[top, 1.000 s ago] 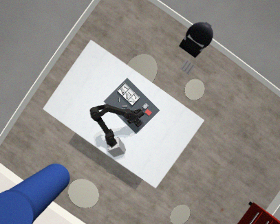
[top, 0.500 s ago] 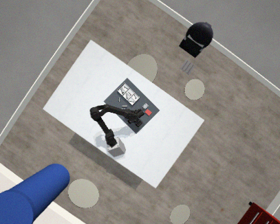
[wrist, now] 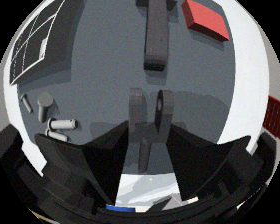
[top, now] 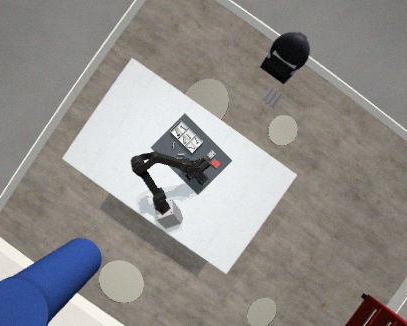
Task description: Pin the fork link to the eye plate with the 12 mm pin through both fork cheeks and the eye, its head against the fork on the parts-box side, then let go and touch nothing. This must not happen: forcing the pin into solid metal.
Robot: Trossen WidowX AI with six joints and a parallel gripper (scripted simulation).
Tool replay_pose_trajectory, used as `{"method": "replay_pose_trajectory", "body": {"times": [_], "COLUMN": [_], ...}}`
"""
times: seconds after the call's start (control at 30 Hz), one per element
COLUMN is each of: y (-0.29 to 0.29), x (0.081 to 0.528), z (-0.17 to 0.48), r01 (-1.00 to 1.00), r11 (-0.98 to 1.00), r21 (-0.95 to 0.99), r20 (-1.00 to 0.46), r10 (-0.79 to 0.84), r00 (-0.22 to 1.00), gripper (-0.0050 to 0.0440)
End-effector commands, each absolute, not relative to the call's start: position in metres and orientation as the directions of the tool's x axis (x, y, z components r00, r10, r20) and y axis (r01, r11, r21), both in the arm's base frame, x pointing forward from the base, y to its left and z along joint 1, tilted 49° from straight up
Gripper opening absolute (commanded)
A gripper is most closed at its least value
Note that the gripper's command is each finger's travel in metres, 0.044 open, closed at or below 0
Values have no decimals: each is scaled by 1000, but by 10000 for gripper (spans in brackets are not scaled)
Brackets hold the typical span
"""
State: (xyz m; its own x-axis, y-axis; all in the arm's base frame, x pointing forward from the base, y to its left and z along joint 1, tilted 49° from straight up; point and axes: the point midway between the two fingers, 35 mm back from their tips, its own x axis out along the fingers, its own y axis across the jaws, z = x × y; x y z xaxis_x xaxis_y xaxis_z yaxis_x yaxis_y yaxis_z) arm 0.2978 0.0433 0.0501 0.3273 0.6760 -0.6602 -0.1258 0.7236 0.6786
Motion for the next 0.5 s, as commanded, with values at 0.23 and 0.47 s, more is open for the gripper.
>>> {"method": "replay_pose_trajectory", "body": {"times": [0.23, 0.47], "y": [42, 41], "x": [299, 300], "z": [50, 50], "r01": [-124, -124], "r11": [725, 725], "r21": [677, 677], "r20": [-661, -661], "r10": [674, 674], "r00": [328, 328], "gripper": [123, 123]}}
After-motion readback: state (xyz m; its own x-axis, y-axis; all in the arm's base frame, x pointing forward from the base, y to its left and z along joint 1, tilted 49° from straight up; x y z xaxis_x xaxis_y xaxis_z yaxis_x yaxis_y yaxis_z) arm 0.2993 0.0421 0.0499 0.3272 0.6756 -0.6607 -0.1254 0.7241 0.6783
